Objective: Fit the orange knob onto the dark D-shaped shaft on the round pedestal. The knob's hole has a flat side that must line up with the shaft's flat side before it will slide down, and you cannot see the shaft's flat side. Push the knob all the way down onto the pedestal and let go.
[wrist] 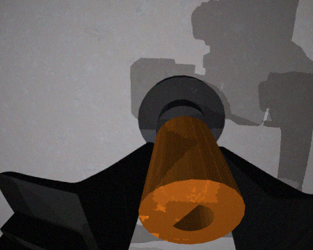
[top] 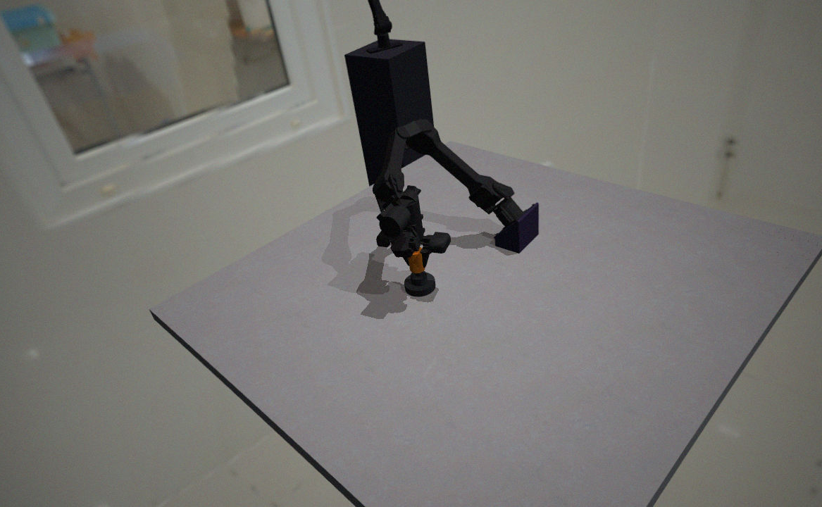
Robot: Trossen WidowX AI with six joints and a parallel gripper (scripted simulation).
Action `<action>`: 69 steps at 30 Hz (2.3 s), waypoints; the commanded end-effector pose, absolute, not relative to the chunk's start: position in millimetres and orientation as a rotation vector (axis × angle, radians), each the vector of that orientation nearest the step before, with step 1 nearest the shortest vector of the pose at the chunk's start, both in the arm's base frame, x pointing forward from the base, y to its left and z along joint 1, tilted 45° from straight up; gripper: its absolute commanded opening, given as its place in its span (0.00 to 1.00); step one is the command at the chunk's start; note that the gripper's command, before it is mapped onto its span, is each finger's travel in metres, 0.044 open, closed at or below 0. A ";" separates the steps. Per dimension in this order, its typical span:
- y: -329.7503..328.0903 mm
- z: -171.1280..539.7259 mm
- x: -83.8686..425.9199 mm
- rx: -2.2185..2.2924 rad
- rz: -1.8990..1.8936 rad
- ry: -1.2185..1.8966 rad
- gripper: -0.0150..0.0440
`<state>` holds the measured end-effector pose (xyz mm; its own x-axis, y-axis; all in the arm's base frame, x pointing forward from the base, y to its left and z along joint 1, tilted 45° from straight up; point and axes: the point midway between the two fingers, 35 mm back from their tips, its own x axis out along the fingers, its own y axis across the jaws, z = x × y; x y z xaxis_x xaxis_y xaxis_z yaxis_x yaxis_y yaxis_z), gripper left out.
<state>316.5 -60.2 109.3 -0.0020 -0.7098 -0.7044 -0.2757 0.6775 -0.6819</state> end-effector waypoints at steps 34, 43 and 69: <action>-61.2 109.3 315.9 -1.018 -0.221 1.651 0.25; -62.2 107.3 316.8 -1.018 -0.221 1.651 0.25; -58.9 110.8 316.2 -1.025 -0.214 1.654 0.25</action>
